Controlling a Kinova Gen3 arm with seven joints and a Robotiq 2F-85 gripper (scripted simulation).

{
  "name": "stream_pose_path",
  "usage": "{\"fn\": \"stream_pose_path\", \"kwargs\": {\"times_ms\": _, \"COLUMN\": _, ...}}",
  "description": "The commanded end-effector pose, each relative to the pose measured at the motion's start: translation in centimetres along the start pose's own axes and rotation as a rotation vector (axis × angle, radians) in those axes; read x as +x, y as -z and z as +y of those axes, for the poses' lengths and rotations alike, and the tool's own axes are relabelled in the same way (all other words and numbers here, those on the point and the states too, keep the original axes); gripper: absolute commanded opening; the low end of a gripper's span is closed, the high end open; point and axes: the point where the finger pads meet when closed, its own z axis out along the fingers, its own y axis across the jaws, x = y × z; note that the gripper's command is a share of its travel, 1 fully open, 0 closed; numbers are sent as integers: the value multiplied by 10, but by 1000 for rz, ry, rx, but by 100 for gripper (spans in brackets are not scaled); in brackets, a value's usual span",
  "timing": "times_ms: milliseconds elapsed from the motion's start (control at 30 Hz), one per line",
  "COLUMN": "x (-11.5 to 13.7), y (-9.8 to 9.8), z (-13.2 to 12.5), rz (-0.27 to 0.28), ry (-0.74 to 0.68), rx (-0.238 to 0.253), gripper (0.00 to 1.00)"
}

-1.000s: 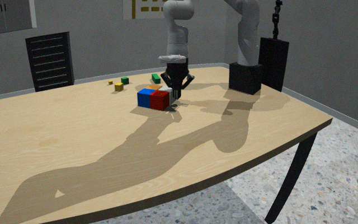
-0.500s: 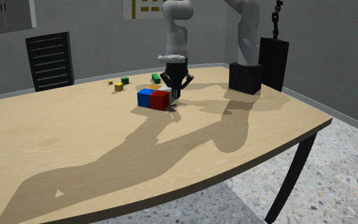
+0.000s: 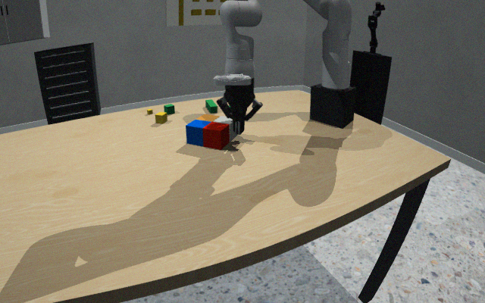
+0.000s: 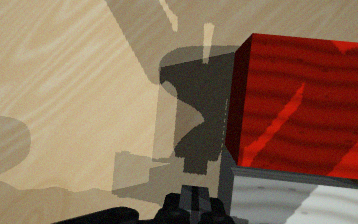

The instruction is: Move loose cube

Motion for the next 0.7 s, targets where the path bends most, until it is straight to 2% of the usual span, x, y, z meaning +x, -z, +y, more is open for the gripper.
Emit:
{"fn": "stream_pose_path", "kwargs": {"times_ms": 0, "x": 0, "y": 1, "z": 1, "rz": 1, "ry": 0, "rx": -1, "gripper": 10}}
{"fn": "stream_pose_path", "kwargs": {"times_ms": 667, "x": 0, "y": 1, "z": -2, "rz": 1, "ry": 0, "rx": -1, "gripper": 10}}
